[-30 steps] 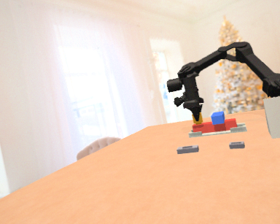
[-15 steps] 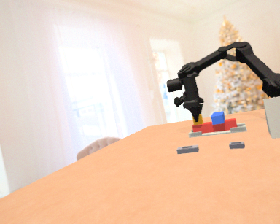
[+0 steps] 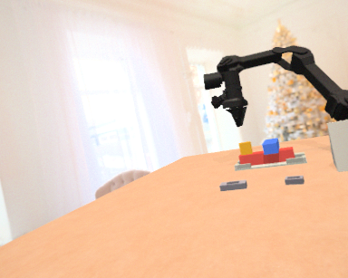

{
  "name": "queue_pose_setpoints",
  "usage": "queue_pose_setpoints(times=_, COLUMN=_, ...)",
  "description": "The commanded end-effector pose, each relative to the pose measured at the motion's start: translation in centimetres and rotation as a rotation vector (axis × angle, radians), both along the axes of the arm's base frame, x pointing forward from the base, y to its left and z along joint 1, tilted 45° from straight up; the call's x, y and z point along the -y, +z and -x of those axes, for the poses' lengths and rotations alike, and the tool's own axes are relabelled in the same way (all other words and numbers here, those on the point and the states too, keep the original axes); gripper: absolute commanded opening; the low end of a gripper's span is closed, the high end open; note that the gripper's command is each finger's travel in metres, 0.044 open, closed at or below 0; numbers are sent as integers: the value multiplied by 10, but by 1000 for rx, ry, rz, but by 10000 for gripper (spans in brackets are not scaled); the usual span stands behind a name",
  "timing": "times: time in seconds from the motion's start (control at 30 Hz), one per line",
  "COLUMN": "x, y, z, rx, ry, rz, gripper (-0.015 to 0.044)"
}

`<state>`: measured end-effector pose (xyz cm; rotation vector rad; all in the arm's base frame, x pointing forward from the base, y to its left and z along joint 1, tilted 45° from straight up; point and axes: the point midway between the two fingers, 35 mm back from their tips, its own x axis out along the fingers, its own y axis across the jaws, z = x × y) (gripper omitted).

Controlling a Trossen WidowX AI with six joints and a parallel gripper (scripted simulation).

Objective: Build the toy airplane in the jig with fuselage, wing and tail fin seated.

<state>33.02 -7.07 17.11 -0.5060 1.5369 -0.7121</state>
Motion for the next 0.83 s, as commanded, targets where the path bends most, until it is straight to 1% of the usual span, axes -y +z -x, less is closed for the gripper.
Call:
queue_pose_setpoints(times=0.0, x=-1, y=1, z=0, rx=-17, ry=-18, rz=-1, gripper=260)
queue_pose_setpoints(times=0.8, x=1, y=3, z=1, rx=-16, ry=-17, rz=-1, gripper=260)
